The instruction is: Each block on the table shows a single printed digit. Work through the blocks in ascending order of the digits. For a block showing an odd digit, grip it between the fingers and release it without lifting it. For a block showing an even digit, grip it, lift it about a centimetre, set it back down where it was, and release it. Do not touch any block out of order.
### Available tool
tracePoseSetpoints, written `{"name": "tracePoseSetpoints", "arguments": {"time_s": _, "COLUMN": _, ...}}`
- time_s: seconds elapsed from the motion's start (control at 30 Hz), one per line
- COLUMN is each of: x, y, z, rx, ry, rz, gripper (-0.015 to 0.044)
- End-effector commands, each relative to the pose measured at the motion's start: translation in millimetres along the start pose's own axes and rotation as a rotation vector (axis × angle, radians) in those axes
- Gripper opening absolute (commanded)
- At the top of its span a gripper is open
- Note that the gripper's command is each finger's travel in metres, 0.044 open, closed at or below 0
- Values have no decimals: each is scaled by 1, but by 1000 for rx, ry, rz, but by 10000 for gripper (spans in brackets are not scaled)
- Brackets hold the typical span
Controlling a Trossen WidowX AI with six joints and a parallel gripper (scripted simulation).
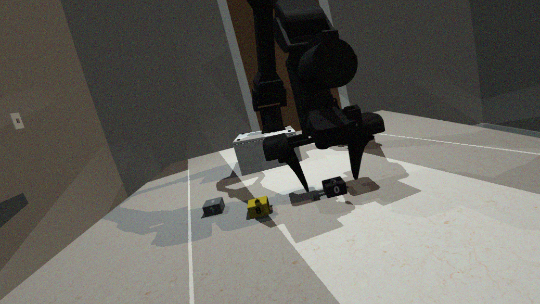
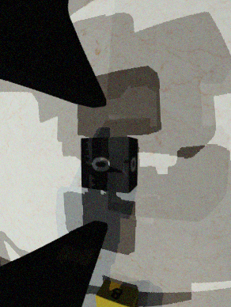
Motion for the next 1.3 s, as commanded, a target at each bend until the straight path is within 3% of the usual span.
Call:
{"name": "tracePoseSetpoints", "arguments": {"time_s": 0.0, "x": -3, "y": 0, "z": 0, "rx": -6, "ry": -1, "rz": 4, "gripper": 295}}
{"name": "tracePoseSetpoints", "arguments": {"time_s": 0.23, "x": -3, "y": 0, "z": 0, "rx": -6, "ry": -1, "rz": 4, "gripper": 120}}
{"name": "tracePoseSetpoints", "arguments": {"time_s": 1.27, "x": -3, "y": 0, "z": 0, "rx": -6, "ry": -1, "rz": 4, "gripper": 120}}
Point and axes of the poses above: the point midway between the two fingers, 35 mm back from their tips, its own x axis back along the fingers, its own z axis across the jaws, y = z × x, the point moved 7 cm from there along x, back along the fingers
